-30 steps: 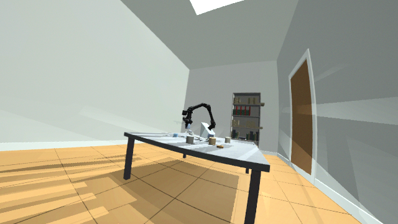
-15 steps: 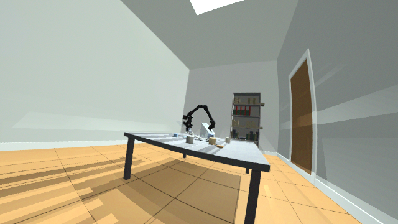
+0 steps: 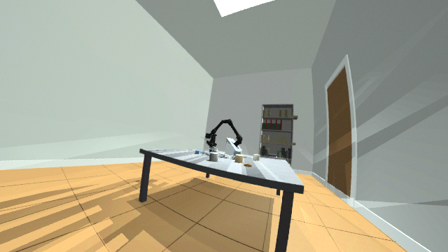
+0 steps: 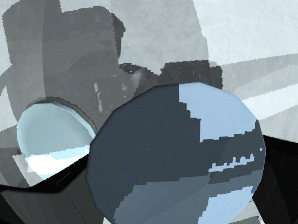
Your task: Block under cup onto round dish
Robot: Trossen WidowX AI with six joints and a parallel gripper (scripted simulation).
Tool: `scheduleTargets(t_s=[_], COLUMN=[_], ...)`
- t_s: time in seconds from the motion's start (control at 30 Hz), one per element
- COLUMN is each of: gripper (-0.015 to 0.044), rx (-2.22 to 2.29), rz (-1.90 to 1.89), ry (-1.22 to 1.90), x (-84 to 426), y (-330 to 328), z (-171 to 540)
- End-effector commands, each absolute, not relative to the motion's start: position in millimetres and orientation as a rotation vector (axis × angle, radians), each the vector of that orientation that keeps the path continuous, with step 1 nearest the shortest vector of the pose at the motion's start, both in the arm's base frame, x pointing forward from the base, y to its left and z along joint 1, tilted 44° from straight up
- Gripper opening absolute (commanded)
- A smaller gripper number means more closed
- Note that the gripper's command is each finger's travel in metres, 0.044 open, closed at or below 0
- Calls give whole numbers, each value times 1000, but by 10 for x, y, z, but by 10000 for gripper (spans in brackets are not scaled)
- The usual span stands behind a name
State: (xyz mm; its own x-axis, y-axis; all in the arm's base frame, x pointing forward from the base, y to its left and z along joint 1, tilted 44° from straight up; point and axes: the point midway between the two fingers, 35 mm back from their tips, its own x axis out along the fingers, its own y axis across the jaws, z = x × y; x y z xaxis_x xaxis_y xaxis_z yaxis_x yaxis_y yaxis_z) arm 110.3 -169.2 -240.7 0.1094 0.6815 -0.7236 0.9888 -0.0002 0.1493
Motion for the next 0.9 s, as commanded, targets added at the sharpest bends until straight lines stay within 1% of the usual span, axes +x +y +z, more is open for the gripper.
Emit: scheduleTargets(t_s=[0.0, 0.37, 0.87], gripper=[0, 0, 394], rx=[1745, 1745, 1740], rz=[-618, -617, -615], ry=[1618, 1618, 1623], x=[1125, 1147, 1136], y=[-1719, -1603, -1630], z=[-2423, -2548, -2519])
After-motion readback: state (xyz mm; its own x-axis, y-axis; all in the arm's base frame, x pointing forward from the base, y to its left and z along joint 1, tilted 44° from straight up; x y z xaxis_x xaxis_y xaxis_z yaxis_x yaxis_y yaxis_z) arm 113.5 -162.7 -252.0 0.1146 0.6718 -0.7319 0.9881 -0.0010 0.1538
